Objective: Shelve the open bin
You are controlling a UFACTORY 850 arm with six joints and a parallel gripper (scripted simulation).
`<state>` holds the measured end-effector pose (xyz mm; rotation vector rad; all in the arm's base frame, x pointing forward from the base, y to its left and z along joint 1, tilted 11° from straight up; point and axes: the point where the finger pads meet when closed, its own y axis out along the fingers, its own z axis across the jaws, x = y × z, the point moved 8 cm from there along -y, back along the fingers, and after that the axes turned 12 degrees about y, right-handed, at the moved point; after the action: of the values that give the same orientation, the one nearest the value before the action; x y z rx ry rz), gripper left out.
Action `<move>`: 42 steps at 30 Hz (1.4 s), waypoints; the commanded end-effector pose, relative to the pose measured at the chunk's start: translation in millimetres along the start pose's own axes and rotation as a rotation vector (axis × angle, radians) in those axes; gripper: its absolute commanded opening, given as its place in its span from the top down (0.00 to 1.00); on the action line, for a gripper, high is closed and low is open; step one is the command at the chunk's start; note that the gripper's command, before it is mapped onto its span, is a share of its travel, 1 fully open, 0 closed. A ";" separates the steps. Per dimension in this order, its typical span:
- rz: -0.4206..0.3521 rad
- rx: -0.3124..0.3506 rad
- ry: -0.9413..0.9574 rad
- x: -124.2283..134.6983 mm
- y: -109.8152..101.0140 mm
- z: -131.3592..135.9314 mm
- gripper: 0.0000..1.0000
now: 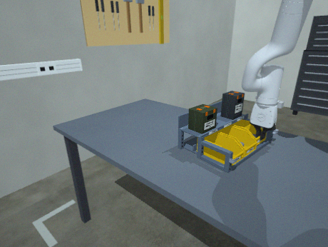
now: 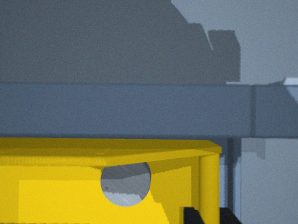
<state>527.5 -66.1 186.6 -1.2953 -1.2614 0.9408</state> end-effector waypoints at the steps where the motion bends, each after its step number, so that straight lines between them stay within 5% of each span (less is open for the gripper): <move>1: 0.000 -0.001 0.000 0.0 3.5 -0.6 1.00; 14: 0.000 -0.001 0.000 0.0 4.8 -0.6 1.00; 15: 0.000 -0.001 0.000 0.0 4.7 -0.6 0.00; 42: 0.000 -0.001 0.000 0.0 4.7 -0.6 0.00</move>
<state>528.2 -65.5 181.3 -1.2949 -1.2611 0.9408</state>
